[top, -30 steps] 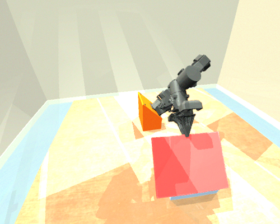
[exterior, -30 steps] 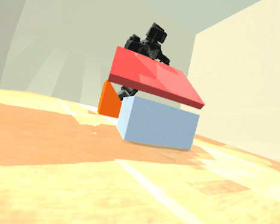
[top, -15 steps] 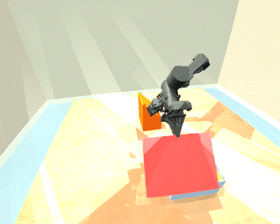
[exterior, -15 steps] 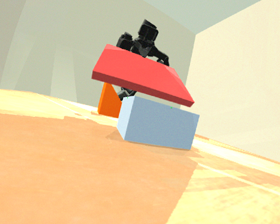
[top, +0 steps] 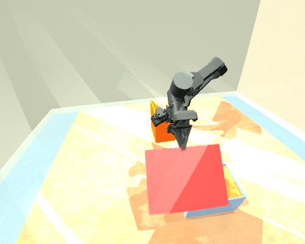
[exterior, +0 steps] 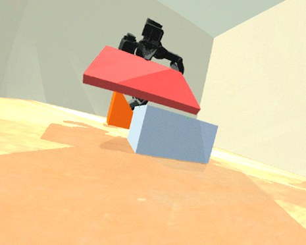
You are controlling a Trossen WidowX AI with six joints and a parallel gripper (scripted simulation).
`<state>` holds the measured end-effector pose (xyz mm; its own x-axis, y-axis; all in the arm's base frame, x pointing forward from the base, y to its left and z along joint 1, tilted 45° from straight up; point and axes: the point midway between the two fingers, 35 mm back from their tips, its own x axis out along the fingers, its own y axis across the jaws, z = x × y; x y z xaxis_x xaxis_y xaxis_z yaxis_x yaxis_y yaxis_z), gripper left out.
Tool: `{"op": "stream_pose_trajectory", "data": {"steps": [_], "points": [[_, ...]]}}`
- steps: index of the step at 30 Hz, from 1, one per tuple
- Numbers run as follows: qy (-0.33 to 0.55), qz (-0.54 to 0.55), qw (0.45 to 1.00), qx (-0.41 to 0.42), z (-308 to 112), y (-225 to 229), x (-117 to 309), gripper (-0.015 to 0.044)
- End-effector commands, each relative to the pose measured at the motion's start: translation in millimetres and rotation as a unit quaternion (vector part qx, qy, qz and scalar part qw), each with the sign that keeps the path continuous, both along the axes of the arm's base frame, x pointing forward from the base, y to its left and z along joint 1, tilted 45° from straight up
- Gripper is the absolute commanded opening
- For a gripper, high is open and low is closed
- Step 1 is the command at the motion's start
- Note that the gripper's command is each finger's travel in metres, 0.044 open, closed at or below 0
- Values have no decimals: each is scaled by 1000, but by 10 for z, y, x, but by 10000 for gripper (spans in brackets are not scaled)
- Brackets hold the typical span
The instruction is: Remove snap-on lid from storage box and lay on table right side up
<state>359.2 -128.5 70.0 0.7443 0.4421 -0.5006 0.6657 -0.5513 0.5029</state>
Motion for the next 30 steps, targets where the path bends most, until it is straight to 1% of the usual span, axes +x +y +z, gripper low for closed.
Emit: {"op": "stream_pose_trajectory", "data": {"steps": [1,30], "points": [[-7,-2,1000,-5,-17,-103,7,0],[-7,-2,1000,-7,-413,-518,-87,0]]}}
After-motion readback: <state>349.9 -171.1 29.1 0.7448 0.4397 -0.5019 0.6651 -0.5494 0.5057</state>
